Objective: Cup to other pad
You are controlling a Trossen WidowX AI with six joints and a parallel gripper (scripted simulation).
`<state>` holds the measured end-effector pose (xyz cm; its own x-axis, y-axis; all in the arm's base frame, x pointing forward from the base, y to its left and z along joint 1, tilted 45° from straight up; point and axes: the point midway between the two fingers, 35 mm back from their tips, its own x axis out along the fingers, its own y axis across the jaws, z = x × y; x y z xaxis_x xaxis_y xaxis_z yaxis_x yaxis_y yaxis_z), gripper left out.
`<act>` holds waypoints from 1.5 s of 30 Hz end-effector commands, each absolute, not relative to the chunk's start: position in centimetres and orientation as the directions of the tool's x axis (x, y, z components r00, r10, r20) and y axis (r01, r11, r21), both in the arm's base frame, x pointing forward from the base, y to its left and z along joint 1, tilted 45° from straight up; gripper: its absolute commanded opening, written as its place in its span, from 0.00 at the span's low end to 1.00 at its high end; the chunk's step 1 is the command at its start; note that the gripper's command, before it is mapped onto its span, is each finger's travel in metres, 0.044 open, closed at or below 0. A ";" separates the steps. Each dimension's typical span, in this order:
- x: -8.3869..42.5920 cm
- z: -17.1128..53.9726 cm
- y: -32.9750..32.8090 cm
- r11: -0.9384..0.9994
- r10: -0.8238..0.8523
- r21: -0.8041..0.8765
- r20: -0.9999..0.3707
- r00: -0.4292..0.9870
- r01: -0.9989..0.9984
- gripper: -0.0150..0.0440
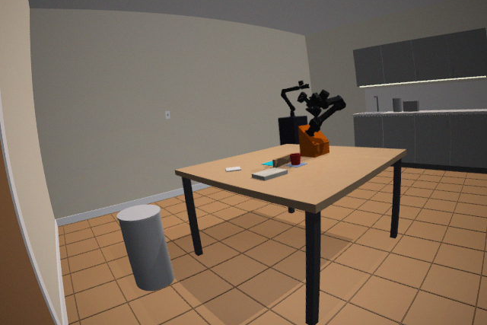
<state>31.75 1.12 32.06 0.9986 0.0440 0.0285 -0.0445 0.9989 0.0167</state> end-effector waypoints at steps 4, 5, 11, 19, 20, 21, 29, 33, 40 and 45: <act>33.8 27.0 2.5 0.981 0.138 0.158 -0.185 0.973 -0.109 0.75; 34.3 25.0 3.0 0.968 0.175 0.222 -0.268 0.947 -0.116 0.71; 34.3 14.4 5.7 0.835 0.372 0.548 -0.637 0.675 0.057 0.50; 30.0 4.9 8.4 0.542 0.609 0.563 -0.775 0.170 0.624 0.50; 29.4 4.2 8.7 0.499 0.638 0.518 -0.762 0.110 0.695 0.50; 28.9 3.8 9.2 0.456 0.666 0.465 -0.744 0.057 0.759 0.50; 28.1 3.3 9.9 0.393 0.705 0.368 -0.708 -0.019 0.843 0.50; 27.9 3.2 9.9 0.393 0.705 0.368 -0.708 -0.019 0.843 0.50; 28.0 2.9 10.2 0.393 0.705 0.368 -0.709 -0.019 0.843 0.50; 28.0 2.3 10.7 0.394 0.704 0.368 -0.710 -0.019 0.843 0.50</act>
<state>28.20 10.26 2.91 -0.0099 0.7020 -0.7121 0.8376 0.3948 0.3775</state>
